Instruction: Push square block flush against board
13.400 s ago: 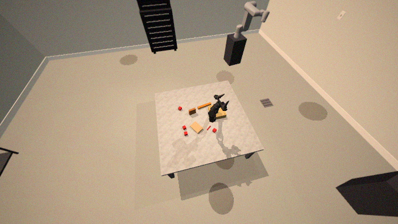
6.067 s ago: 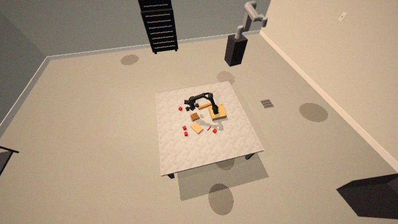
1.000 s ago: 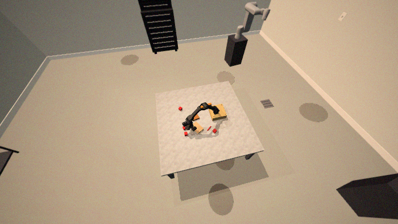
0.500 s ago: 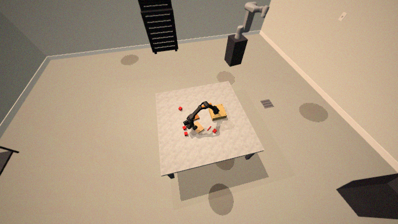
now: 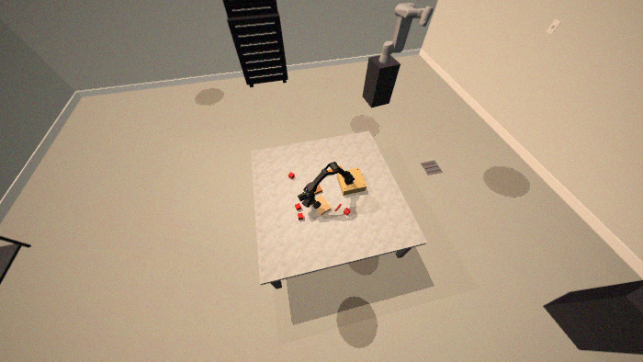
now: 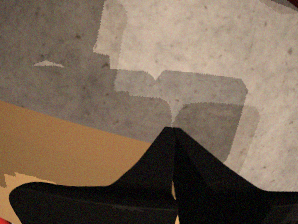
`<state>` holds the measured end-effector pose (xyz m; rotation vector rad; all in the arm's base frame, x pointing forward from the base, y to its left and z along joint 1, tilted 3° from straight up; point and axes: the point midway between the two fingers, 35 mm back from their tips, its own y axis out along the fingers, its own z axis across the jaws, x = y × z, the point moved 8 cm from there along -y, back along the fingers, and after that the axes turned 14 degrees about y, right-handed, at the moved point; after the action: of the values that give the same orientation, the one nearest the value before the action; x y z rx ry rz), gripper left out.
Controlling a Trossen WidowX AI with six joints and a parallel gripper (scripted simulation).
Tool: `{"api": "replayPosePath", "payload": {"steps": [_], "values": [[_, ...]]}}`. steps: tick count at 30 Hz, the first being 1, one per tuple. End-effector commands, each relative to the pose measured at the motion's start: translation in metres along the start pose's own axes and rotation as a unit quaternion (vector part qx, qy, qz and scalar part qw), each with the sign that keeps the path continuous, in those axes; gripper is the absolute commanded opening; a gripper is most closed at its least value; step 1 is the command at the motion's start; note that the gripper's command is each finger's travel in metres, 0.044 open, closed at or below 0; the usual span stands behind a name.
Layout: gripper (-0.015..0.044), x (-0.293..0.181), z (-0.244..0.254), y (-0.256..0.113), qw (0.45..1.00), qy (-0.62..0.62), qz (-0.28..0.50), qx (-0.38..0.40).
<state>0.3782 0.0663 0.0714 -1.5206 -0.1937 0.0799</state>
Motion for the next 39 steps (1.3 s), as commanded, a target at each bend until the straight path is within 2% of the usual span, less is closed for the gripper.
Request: {"api": "replayPosePath", "payload": {"steps": [1,20,39], "values": [[0.0,-0.007,-0.001,0.001,1.0,-0.003,0.003,-0.001],[0.0,-0.032,-0.003,0.001,1.0,-0.003,0.005,-0.001],[0.0,-0.006,0.003,0.001,1.0,-0.003,0.003,-0.001]]}}
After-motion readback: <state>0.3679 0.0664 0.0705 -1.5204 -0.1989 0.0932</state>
